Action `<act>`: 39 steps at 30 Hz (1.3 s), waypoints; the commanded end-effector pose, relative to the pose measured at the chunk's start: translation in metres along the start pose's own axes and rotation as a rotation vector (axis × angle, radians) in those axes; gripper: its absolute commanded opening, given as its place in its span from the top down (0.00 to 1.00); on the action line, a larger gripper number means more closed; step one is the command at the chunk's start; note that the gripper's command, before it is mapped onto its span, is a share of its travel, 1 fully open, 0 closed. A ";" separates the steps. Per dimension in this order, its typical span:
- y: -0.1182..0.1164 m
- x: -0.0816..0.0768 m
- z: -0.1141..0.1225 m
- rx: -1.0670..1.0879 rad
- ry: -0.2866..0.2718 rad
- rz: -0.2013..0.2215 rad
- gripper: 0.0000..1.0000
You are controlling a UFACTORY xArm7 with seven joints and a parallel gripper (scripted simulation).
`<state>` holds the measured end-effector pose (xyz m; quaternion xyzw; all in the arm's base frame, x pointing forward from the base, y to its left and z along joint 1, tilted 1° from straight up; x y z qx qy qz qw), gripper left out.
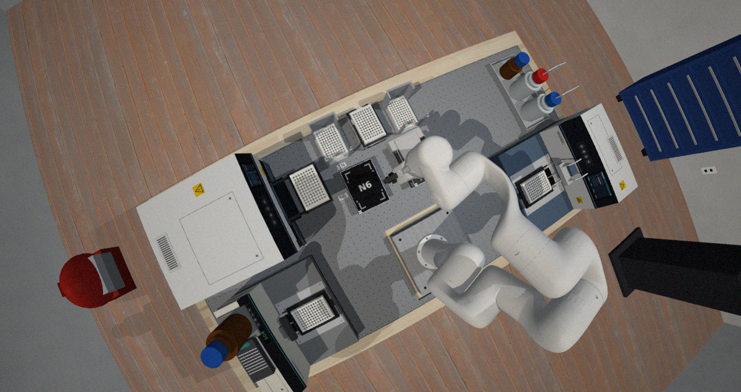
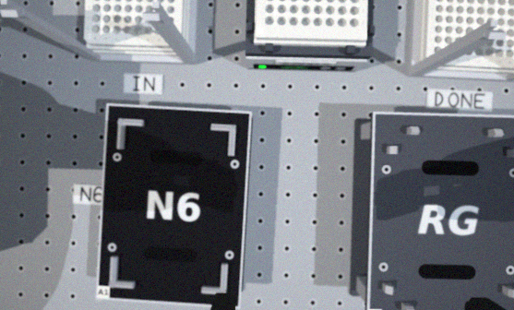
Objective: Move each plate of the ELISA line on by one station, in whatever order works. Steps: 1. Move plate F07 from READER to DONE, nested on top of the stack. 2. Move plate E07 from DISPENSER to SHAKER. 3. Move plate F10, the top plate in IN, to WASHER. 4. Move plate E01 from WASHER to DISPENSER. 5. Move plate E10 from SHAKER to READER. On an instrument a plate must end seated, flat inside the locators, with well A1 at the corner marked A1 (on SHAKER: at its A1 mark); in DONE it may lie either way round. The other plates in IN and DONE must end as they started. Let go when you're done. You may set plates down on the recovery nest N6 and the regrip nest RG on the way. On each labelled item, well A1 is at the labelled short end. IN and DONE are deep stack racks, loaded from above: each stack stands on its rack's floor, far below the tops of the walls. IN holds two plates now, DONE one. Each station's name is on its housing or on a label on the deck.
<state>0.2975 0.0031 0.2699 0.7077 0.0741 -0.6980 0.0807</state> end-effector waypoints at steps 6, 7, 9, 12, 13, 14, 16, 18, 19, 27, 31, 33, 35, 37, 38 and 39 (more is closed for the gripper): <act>-0.016 -0.001 -0.011 0.000 0.005 0.001 0.00; -0.019 -0.001 -0.013 0.000 0.005 0.001 0.00; -0.025 -0.001 -0.017 0.000 0.005 0.001 0.00; -0.033 -0.001 -0.022 0.000 0.005 0.001 0.00; -0.036 -0.001 -0.024 0.000 0.005 0.001 0.00; -0.039 -0.001 -0.026 0.000 0.005 0.001 0.00; -0.044 -0.001 -0.029 0.000 0.005 0.000 0.00; -0.047 -0.001 -0.031 0.002 0.005 0.000 0.00; -0.047 -0.001 -0.031 0.002 0.005 0.000 0.00; -0.070 -0.001 -0.045 0.002 0.005 0.000 0.00; -0.081 -0.001 -0.053 0.002 0.005 0.000 0.00; -0.087 -0.001 -0.056 0.002 0.005 0.000 0.00; -0.090 -0.001 -0.058 0.002 0.005 0.000 0.00; -0.092 -0.001 -0.060 0.002 0.005 0.000 0.00; -0.095 -0.001 -0.062 0.005 0.005 0.000 0.00; -0.098 -0.001 -0.063 0.005 0.005 0.000 0.00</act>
Point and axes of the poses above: the point where the finger pads meet when closed, its own x axis out along the fingers, its own y axis across the jaws, z = x × y, the point moved 9 cm from there along -x, back along the fingers, and after that the axes turned 13 degrees about -x, right-handed, at the moved point
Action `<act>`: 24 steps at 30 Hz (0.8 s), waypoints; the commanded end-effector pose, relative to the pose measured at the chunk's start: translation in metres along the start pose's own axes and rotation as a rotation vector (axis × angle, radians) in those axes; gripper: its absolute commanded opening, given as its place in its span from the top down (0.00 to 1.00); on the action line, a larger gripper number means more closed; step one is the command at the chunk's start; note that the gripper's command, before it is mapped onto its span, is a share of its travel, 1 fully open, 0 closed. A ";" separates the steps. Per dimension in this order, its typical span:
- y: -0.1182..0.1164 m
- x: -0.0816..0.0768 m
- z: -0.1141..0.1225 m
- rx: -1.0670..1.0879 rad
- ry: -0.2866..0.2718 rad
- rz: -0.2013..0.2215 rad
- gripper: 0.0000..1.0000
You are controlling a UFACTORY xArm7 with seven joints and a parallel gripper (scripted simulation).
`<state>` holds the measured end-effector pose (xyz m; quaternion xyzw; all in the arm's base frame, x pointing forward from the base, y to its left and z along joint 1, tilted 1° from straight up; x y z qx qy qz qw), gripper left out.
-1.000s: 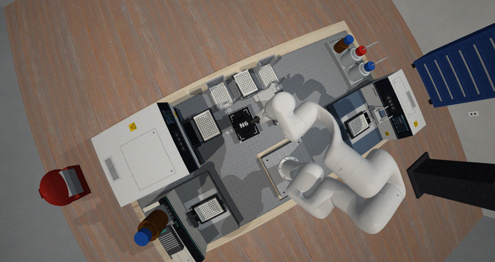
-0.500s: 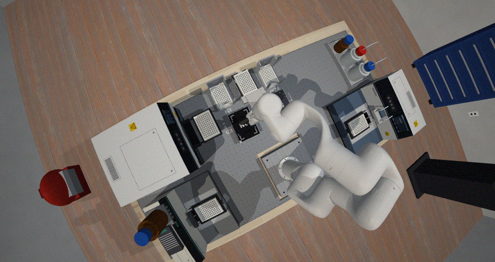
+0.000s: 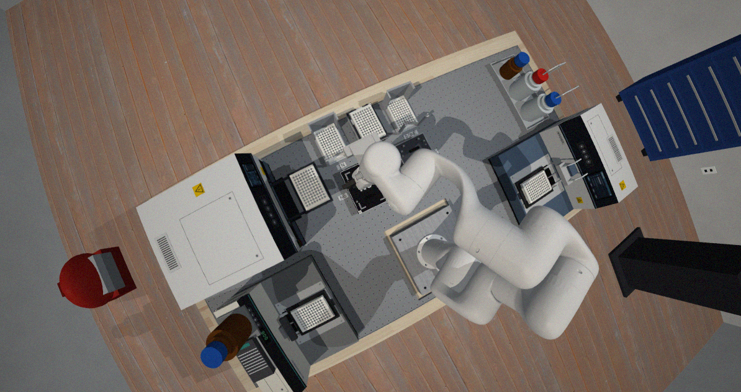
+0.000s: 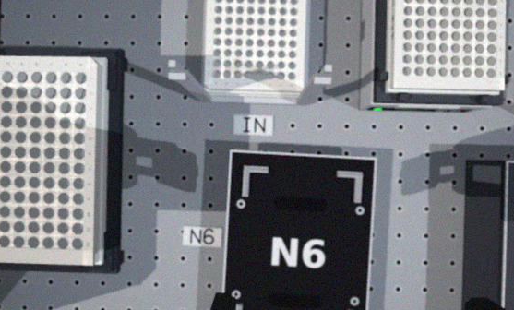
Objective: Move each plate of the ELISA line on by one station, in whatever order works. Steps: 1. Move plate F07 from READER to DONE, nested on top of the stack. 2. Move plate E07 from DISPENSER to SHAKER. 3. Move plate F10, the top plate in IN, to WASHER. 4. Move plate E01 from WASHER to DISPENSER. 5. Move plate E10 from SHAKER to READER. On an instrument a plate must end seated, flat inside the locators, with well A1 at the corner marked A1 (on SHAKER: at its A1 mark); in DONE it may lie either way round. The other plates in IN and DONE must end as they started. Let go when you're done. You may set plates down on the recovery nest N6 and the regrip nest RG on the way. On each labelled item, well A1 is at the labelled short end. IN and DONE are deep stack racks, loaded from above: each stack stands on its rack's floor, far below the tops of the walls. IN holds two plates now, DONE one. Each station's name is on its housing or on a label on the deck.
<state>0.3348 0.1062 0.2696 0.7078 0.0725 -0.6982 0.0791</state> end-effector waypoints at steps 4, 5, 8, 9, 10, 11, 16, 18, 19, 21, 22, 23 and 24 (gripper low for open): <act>-0.017 -0.002 -0.012 0.000 0.006 -0.001 0.00; -0.020 -0.002 -0.013 0.000 0.006 -0.001 0.00; -0.028 -0.002 -0.019 0.000 0.006 -0.001 0.00; -0.031 -0.002 -0.020 0.000 0.006 -0.001 0.00; -0.034 -0.002 -0.022 0.000 0.006 -0.001 0.00; -0.037 -0.002 -0.024 0.000 0.006 -0.001 0.00; -0.045 -0.002 -0.029 0.000 0.006 -0.001 0.00; -0.051 -0.002 -0.033 0.000 0.006 -0.001 0.00; -0.054 -0.002 -0.035 0.000 0.006 -0.001 0.00; -0.059 -0.002 -0.038 0.003 0.006 -0.001 0.00; -0.062 -0.002 -0.040 0.003 0.006 -0.001 0.00; -0.065 -0.002 -0.042 0.003 0.006 -0.001 0.00; -0.068 -0.002 -0.043 0.003 0.006 -0.001 0.00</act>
Point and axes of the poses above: the point where the finger pads meet when closed, its own x axis out along the fingers, its own y axis across the jaws, z = x × y, the point moved 9 cm from there along -x, back along the fingers, and after that the axes turned 13 degrees about -x, right-handed, at the moved point
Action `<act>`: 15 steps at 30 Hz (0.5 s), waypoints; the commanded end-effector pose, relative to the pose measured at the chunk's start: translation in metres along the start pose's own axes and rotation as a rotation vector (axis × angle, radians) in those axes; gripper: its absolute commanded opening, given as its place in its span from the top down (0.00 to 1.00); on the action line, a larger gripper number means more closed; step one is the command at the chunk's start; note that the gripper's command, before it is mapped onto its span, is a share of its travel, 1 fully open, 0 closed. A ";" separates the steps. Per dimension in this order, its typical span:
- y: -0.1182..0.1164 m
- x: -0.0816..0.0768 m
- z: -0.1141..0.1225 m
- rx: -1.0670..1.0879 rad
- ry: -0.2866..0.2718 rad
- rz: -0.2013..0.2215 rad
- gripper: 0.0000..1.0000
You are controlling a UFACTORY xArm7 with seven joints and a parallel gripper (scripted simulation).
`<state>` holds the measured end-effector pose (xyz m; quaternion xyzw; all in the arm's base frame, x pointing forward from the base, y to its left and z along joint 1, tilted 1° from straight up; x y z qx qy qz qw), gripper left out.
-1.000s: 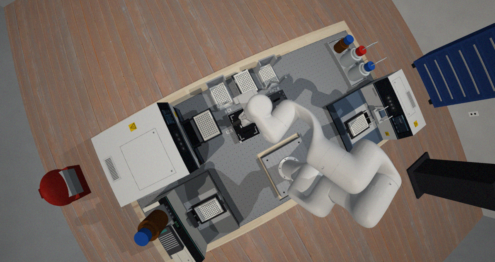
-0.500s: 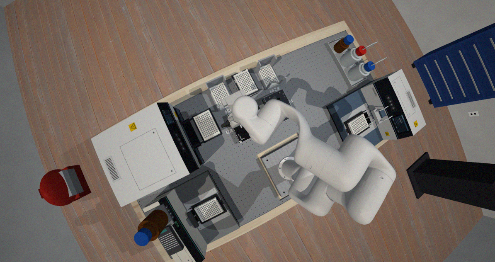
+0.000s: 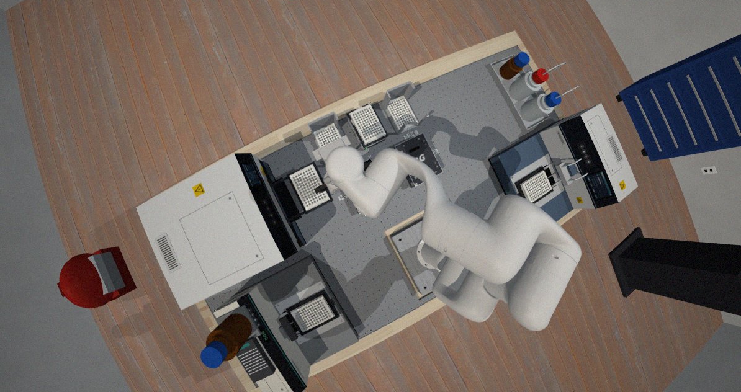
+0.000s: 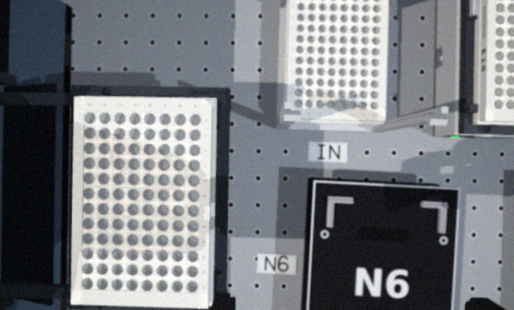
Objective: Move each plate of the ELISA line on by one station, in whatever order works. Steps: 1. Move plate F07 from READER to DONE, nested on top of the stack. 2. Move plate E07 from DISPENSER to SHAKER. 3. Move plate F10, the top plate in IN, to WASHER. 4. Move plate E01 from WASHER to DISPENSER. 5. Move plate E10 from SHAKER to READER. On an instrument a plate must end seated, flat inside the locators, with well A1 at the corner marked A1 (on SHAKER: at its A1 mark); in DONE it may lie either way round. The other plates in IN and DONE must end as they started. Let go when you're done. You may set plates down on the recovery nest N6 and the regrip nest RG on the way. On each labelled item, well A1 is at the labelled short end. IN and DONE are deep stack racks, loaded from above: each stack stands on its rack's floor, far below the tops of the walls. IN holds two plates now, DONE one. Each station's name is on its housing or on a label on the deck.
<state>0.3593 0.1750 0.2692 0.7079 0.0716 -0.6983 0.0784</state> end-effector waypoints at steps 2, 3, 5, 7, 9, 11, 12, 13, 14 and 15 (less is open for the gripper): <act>-0.011 -0.002 -0.008 0.000 0.006 -0.001 0.00; -0.014 -0.002 -0.010 0.000 0.006 -0.001 0.00; -0.020 -0.002 -0.014 0.000 0.006 -0.002 0.00; -0.020 -0.002 -0.014 0.000 0.006 -0.002 0.00; -0.025 -0.002 -0.017 0.000 0.006 -0.002 0.00; -0.031 -0.002 -0.021 0.000 0.006 -0.002 0.00; -0.034 -0.002 -0.022 0.000 0.006 -0.002 0.00; -0.037 -0.002 -0.024 0.000 0.006 -0.002 0.00; -0.040 -0.002 -0.026 0.000 0.006 -0.002 0.00; -0.042 -0.002 -0.028 0.000 0.006 -0.002 0.00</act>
Point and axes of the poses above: the point where the finger pads meet when closed, its own x axis out along the fingers, its own y axis across the jaws, z = x × y, the point moved 9 cm from there along -x, back along the fingers, and after that the axes turned 13 degrees about -x, right-handed, at the moved point
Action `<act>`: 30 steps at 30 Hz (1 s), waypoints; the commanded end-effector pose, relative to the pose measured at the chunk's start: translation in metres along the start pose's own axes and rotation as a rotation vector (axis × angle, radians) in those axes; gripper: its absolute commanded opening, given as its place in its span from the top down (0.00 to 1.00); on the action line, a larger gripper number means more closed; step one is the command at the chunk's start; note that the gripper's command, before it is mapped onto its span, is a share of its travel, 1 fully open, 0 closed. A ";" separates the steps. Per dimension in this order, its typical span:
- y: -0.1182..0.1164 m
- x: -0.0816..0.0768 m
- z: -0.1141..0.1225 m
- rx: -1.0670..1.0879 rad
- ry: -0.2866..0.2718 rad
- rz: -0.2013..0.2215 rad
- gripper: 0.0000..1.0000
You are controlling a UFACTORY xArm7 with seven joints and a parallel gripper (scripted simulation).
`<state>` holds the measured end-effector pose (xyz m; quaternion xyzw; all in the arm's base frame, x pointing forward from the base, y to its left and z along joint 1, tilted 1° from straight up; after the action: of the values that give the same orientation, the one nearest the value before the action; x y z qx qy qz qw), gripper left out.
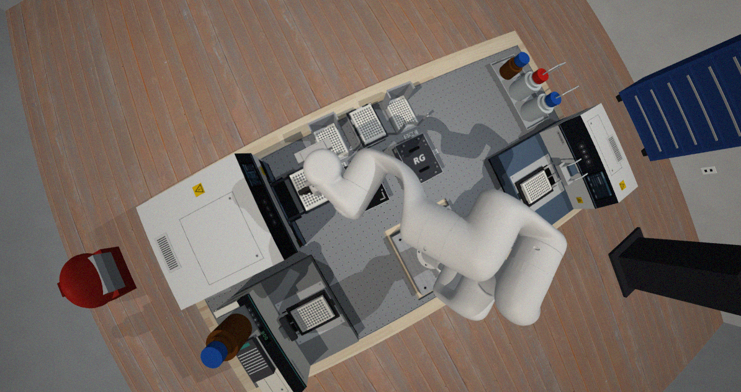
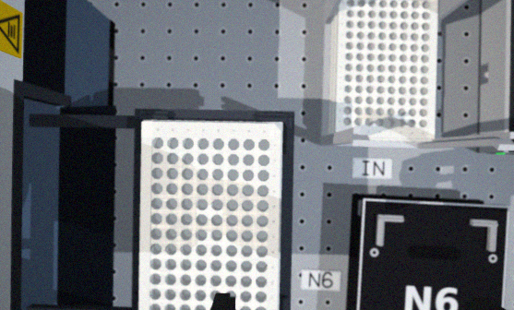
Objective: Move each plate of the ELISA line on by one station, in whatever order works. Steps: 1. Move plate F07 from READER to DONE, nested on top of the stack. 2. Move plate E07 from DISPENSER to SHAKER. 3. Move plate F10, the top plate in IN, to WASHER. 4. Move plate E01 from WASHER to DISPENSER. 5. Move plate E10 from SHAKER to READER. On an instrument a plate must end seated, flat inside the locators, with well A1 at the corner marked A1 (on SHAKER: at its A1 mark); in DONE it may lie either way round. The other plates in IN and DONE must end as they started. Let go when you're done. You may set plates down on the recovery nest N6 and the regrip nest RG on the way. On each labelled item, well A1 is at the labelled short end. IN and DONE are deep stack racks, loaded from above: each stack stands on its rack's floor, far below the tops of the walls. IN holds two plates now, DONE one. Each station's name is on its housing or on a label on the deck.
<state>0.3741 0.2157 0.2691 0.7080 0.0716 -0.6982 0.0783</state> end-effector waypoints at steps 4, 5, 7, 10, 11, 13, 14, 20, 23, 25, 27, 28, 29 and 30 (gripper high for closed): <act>-0.017 -0.002 -0.012 0.003 0.005 -0.002 0.00; -0.020 -0.002 -0.014 0.003 0.005 -0.002 0.00; -0.026 -0.002 -0.017 0.003 0.005 -0.002 0.00; -0.028 -0.002 -0.019 0.003 0.005 -0.002 0.00; -0.031 -0.002 -0.021 0.003 0.006 -0.002 0.00; -0.037 -0.002 -0.024 0.003 0.006 -0.002 0.00; -0.040 -0.002 -0.026 0.003 0.006 -0.002 0.00; -0.057 -0.002 -0.037 0.003 0.006 -0.002 0.00; -0.058 -0.002 -0.037 0.003 0.006 -0.002 0.00; -0.058 -0.002 -0.037 0.003 0.006 -0.002 0.00; -0.058 -0.002 -0.037 0.003 0.006 -0.002 0.00; -0.058 -0.002 -0.037 0.003 0.006 -0.002 0.00; -0.058 -0.002 -0.037 0.003 0.006 -0.002 0.00; -0.058 -0.002 -0.037 0.003 0.006 -0.002 0.00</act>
<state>0.3973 0.2789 0.2689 0.7080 0.0703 -0.6985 0.0774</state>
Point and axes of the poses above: the point where the finger pads meet when closed, its own x axis out along the fingers, its own y axis across the jaws, z = x × y, the point moved 9 cm from there along -x, back along the fingers, and after that the axes turned 13 degrees about -x, right-handed, at the moved point
